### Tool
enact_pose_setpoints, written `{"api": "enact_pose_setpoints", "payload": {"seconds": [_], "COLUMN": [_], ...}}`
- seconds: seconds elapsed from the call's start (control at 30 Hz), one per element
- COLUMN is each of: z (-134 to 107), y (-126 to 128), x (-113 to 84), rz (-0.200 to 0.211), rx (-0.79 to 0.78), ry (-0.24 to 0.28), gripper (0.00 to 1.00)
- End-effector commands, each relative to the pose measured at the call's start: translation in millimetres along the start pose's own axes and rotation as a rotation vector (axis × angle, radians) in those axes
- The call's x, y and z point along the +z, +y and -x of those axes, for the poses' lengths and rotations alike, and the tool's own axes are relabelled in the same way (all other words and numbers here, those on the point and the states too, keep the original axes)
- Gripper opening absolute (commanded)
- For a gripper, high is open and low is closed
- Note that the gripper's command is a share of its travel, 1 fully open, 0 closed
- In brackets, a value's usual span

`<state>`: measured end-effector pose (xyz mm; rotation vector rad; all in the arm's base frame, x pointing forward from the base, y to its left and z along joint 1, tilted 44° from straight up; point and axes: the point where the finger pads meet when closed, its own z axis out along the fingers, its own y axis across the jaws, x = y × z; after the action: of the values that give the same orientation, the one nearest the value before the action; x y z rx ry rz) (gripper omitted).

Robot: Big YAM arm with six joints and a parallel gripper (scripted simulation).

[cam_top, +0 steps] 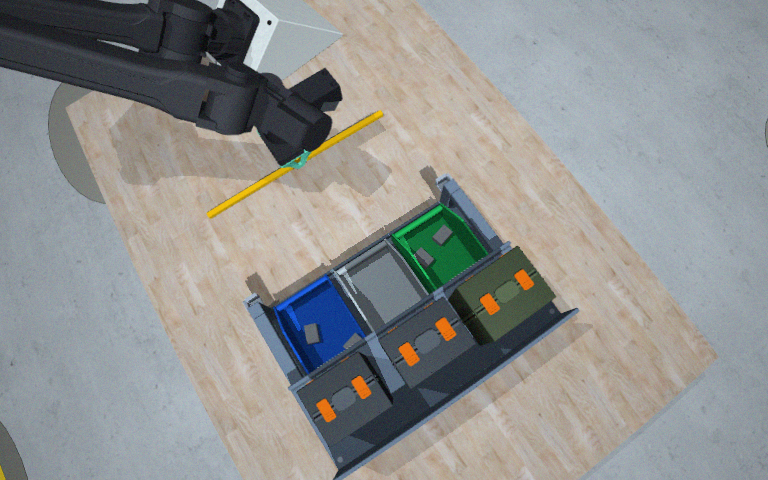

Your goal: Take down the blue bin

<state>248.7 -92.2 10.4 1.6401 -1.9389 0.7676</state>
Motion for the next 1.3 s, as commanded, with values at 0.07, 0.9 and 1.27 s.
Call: {"api": "enact_pose_setpoints", "payload": {"seconds": [0.07,0.9,1.27], "z": [0.3,2.1,0.9], "y": [-17.4,-16.6,-14.1], "x": [-26.6,-95.9,-93.7], "rz": [-0.030,-0.026,-0.019], "rx": [0.040,0.037,0.038], "ry": [-0.011,-0.015,-0.012], "gripper": [0.43,0.43,0.00]}}
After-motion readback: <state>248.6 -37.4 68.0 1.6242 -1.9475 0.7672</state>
